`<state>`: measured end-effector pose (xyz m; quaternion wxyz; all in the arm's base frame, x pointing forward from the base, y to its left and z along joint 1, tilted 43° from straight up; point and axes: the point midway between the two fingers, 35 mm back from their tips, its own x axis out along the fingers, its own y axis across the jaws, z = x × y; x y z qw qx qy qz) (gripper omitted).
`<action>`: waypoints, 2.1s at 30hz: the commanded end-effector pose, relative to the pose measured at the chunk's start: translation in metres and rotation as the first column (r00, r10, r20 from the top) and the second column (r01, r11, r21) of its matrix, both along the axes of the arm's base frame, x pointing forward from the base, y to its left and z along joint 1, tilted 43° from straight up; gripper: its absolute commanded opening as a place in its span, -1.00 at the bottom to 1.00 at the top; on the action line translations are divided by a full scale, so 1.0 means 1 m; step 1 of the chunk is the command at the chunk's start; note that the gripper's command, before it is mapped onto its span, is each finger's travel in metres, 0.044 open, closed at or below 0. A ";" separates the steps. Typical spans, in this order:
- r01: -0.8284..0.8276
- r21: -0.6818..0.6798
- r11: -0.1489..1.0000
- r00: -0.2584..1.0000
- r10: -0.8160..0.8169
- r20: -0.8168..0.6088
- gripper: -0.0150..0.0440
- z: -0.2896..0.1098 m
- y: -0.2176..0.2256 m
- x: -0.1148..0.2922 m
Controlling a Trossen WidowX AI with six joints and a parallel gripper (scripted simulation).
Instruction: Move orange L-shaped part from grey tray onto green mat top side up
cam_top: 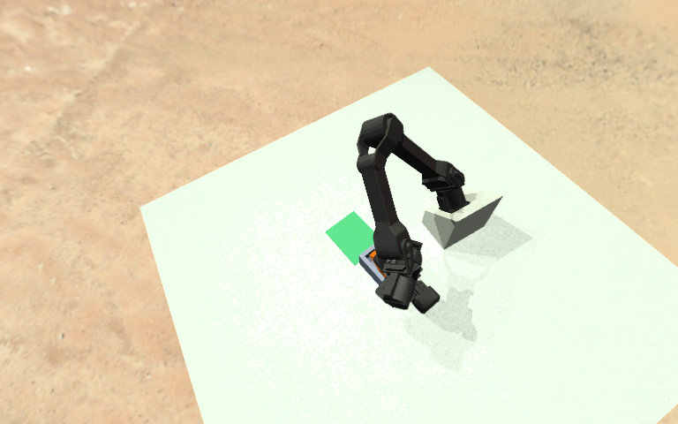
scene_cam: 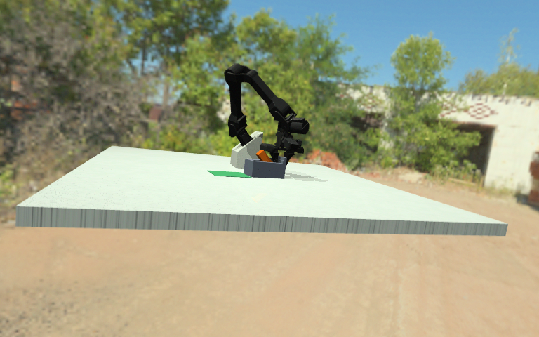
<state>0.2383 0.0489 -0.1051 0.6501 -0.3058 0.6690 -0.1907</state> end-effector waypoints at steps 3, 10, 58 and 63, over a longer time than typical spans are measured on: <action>-0.004 -0.019 1.000 1.000 0.004 -0.007 0.12 0.000 -0.004 -0.002; 0.000 -0.001 1.000 1.000 0.000 0.000 0.12 0.000 0.000 0.000; -0.019 -0.011 1.000 1.000 0.019 0.000 0.12 0.077 0.071 -0.003; -0.019 -0.011 1.000 1.000 0.019 0.000 0.12 0.077 0.071 -0.003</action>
